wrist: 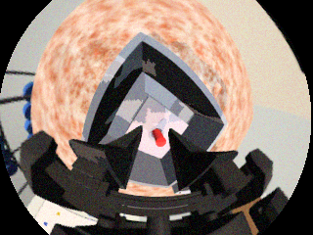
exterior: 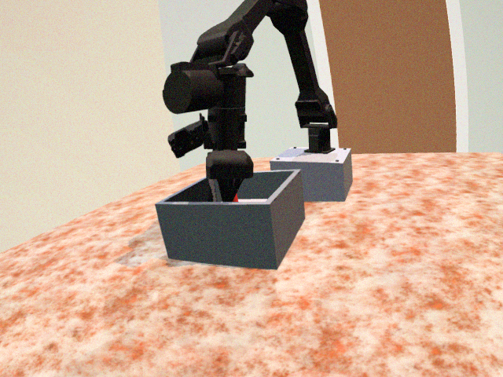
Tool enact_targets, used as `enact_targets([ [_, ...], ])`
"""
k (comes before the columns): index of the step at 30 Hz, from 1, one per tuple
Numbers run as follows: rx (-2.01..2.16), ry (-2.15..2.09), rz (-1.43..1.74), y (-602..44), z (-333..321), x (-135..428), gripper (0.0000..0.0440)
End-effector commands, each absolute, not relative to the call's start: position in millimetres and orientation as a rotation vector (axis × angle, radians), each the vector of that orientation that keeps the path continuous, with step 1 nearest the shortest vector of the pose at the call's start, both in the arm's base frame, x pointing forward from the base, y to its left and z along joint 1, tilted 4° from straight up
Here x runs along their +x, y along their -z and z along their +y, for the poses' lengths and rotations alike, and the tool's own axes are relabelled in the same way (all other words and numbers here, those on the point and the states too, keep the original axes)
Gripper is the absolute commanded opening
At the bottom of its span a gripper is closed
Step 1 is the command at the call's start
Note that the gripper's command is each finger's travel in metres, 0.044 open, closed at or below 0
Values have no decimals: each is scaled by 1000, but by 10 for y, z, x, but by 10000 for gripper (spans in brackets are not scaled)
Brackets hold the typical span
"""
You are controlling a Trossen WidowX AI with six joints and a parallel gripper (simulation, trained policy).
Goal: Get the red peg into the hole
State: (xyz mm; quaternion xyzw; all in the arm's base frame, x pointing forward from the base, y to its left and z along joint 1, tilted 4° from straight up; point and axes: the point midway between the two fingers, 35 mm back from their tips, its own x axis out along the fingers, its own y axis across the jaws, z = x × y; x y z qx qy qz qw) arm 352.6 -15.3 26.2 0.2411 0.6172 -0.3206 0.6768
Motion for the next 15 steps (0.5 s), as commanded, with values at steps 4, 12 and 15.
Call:
enact_targets([
  [4,582,694,1406,-335,-158,3732,312],
  [12,664,627,1393,-497,-105,4092,440],
  [15,686,588,1370,-552,-67,4238,440],
])
